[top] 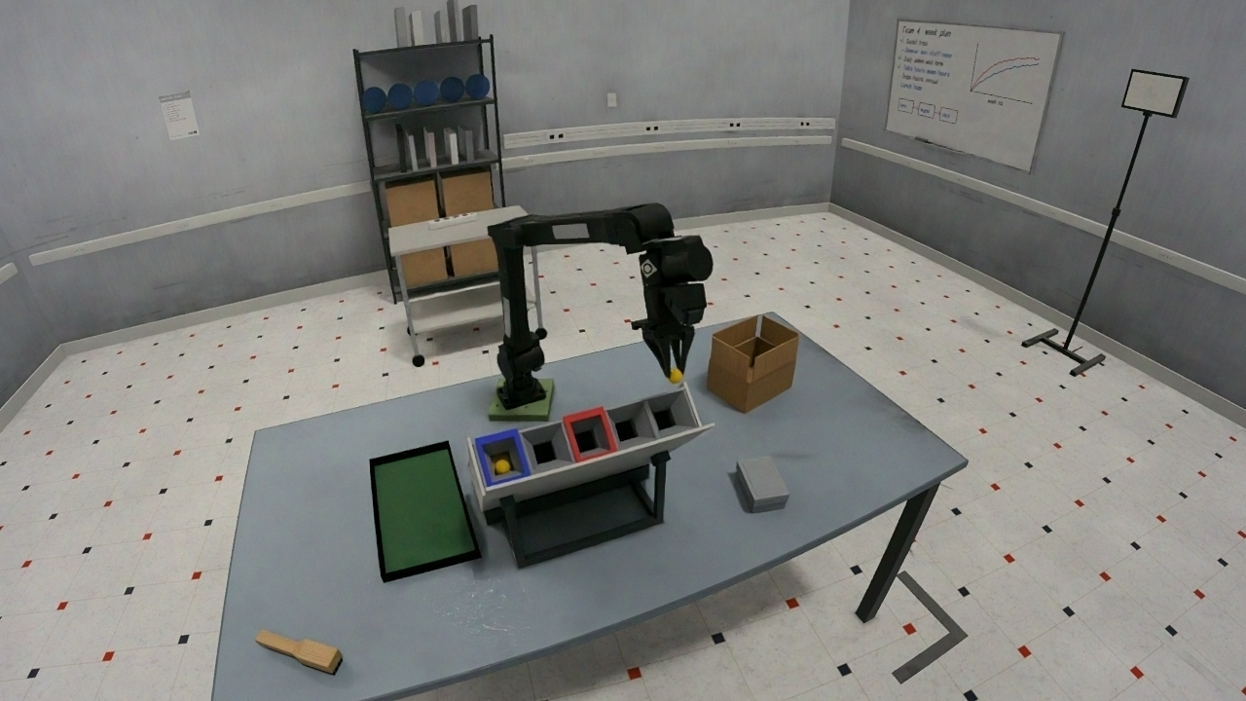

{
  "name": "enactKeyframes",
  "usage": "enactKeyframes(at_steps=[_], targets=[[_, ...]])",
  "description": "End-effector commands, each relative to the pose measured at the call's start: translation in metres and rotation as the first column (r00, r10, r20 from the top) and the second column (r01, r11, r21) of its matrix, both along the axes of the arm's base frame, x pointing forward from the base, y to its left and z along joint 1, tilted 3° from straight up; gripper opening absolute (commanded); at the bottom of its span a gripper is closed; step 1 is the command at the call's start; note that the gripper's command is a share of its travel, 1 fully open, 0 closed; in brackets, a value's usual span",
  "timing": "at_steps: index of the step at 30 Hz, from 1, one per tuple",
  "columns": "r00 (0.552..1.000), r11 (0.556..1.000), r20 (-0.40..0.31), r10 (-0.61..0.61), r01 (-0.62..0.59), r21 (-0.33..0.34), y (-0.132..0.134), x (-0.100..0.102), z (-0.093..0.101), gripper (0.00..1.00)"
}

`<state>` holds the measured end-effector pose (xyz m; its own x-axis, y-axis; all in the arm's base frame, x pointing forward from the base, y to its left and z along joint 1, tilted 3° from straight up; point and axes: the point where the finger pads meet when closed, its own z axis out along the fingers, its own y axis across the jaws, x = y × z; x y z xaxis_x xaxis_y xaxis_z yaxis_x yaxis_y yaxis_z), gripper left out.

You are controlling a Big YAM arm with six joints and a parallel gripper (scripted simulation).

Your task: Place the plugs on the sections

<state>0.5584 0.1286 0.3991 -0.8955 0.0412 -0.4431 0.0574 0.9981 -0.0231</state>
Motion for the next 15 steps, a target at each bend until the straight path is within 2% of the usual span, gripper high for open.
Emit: enactKeyframes(at_steps=[1,15], targets=[[0.999,1.000,0.040,0.002,-0.003,0.010,-0.0034,0.0019,0.0161,0.00],[0.999,1.000,0.040,0.003,-0.003,0.010,-0.0051,0.0033,0.0190,0.00]])
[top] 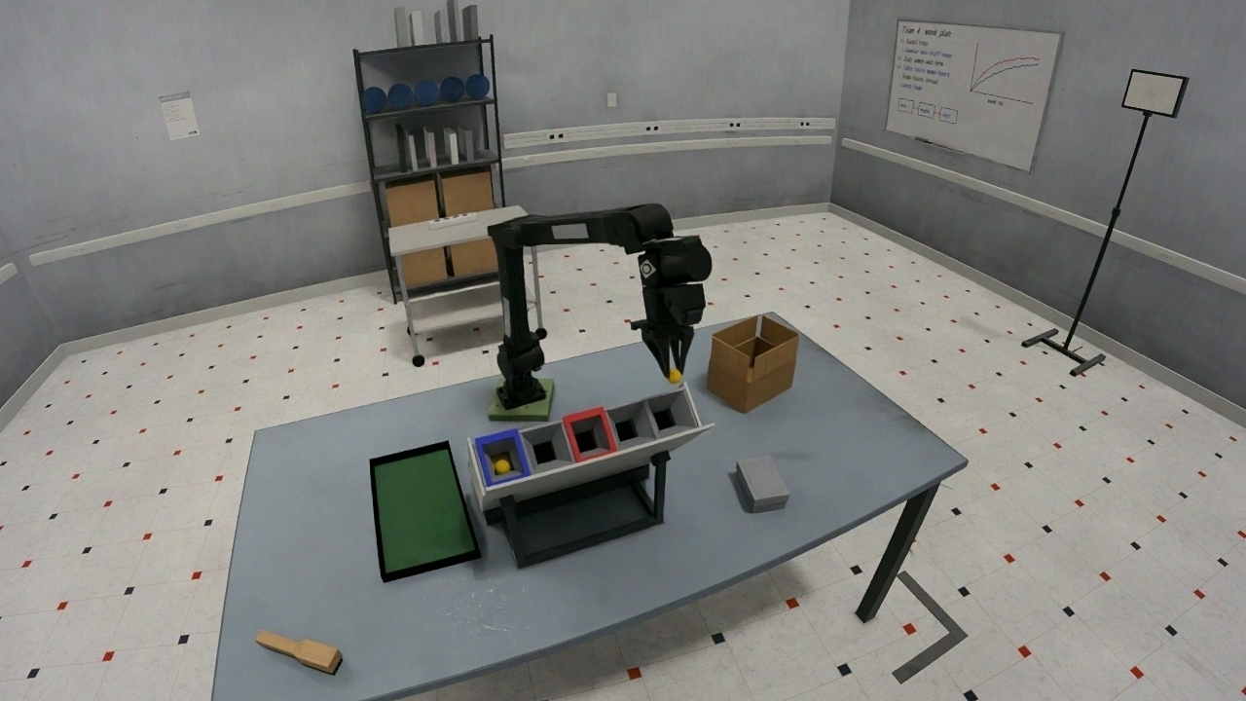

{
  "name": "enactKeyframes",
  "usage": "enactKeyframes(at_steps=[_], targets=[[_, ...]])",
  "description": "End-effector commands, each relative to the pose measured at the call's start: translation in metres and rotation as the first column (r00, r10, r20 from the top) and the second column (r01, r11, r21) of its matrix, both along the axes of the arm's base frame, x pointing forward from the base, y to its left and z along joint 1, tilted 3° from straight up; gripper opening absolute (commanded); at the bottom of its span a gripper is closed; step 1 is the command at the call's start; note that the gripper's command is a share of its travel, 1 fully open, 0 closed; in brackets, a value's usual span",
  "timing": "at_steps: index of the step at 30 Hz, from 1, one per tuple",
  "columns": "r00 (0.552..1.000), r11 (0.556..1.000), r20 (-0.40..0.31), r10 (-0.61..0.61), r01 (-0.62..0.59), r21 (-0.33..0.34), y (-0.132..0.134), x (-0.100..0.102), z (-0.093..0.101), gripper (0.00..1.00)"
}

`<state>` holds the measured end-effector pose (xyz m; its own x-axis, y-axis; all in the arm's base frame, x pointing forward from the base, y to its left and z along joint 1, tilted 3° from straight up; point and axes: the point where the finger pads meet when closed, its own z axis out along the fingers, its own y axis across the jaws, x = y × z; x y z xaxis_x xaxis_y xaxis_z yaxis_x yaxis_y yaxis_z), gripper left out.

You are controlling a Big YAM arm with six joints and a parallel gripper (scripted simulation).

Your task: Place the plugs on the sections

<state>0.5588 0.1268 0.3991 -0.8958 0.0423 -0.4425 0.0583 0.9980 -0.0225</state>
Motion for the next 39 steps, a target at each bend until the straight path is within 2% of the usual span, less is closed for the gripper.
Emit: enactKeyframes(at_steps=[1,17,36,37,39], targets=[[0.999,1.000,0.041,0.004,-0.004,0.009,-0.003,0.003,0.019,0.00],[0.999,1.000,0.040,0.002,-0.003,0.009,-0.002,0.004,-0.014,0.00],[0.999,1.000,0.037,0.001,-0.001,0.009,-0.003,0.003,-0.017,0.00],[0.999,1.000,0.036,0.001,-0.001,0.009,0.001,0.004,-0.014,0.59],[0.999,1.000,0.036,0.001,-0.001,0.009,0.001,0.004,-0.014,0.59]])
